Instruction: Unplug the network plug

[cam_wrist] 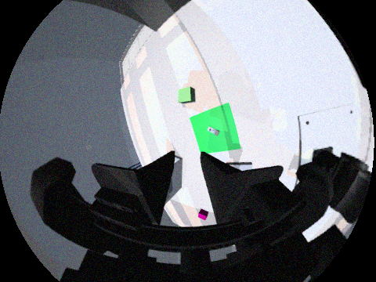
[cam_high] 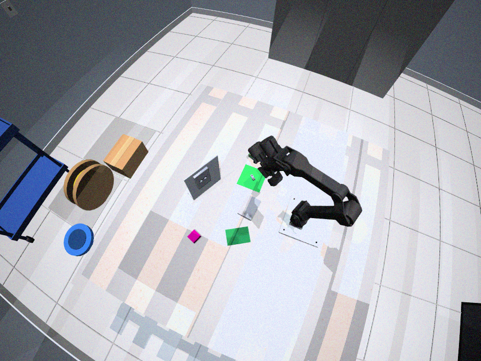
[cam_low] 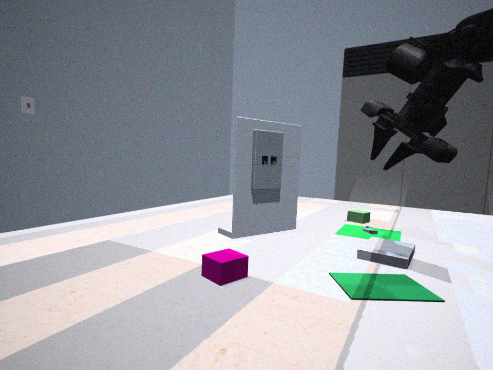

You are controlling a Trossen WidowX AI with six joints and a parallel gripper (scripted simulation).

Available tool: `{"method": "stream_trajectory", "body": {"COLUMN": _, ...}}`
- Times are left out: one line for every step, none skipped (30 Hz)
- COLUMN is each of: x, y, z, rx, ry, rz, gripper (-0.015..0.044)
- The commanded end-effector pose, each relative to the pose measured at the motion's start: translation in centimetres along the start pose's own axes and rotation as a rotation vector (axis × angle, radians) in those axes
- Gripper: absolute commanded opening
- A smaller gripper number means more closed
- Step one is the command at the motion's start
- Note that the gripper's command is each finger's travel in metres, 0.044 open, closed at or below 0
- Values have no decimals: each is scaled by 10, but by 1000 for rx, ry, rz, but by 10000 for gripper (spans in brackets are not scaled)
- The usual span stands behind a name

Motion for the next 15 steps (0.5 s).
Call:
{"method": "stream_trajectory", "body": {"x": -1, "y": -10, "z": 8, "rx": 4, "ry": 5, "rz": -3, "gripper": 156}}
{"method": "stream_trajectory", "body": {"x": -2, "y": -12, "z": 10, "rx": 4, "ry": 5, "rz": -3, "gripper": 156}}
{"method": "stream_trajectory", "body": {"x": -2, "y": -15, "z": 12, "rx": 5, "ry": 5, "rz": -3, "gripper": 156}}
{"method": "stream_trajectory", "body": {"x": -2, "y": -17, "z": 13, "rx": 5, "ry": 5, "rz": -3, "gripper": 156}}
{"method": "stream_trajectory", "body": {"x": -3, "y": -19, "z": 15, "rx": 5, "ry": 5, "rz": -4, "gripper": 156}}
{"method": "stream_trajectory", "body": {"x": -3, "y": -22, "z": 17, "rx": 5, "ry": 5, "rz": -4, "gripper": 156}}
{"method": "stream_trajectory", "body": {"x": -3, "y": -24, "z": 18, "rx": 5, "ry": 5, "rz": -4, "gripper": 156}}
{"method": "stream_trajectory", "body": {"x": -4, "y": -27, "z": 20, "rx": 6, "ry": 6, "rz": -4, "gripper": 156}}
{"method": "stream_trajectory", "body": {"x": -4, "y": -29, "z": 21, "rx": 6, "ry": 6, "rz": -4, "gripper": 156}}
{"method": "stream_trajectory", "body": {"x": -4, "y": -32, "z": 23, "rx": 6, "ry": 6, "rz": -4, "gripper": 156}}
{"method": "stream_trajectory", "body": {"x": -5, "y": -34, "z": 24, "rx": 6, "ry": 6, "rz": -4, "gripper": 156}}
{"method": "stream_trajectory", "body": {"x": -5, "y": -37, "z": 26, "rx": 7, "ry": 6, "rz": -4, "gripper": 156}}
{"method": "stream_trajectory", "body": {"x": -5, "y": -39, "z": 27, "rx": 7, "ry": 6, "rz": -4, "gripper": 156}}
{"method": "stream_trajectory", "body": {"x": -6, "y": -42, "z": 28, "rx": 7, "ry": 6, "rz": -4, "gripper": 156}}
{"method": "stream_trajectory", "body": {"x": -6, "y": -44, "z": 30, "rx": 7, "ry": 7, "rz": -4, "gripper": 156}}
Point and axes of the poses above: the point midway between the two fingers, 35 mm back from their tips, its own y axis out along the fingers, its own z axis across the jaws, x = y × z, the point moved 5 cm from there along -y, back along the fingers, and after that the axes turned 12 degrees about y, right-handed, at the moved point
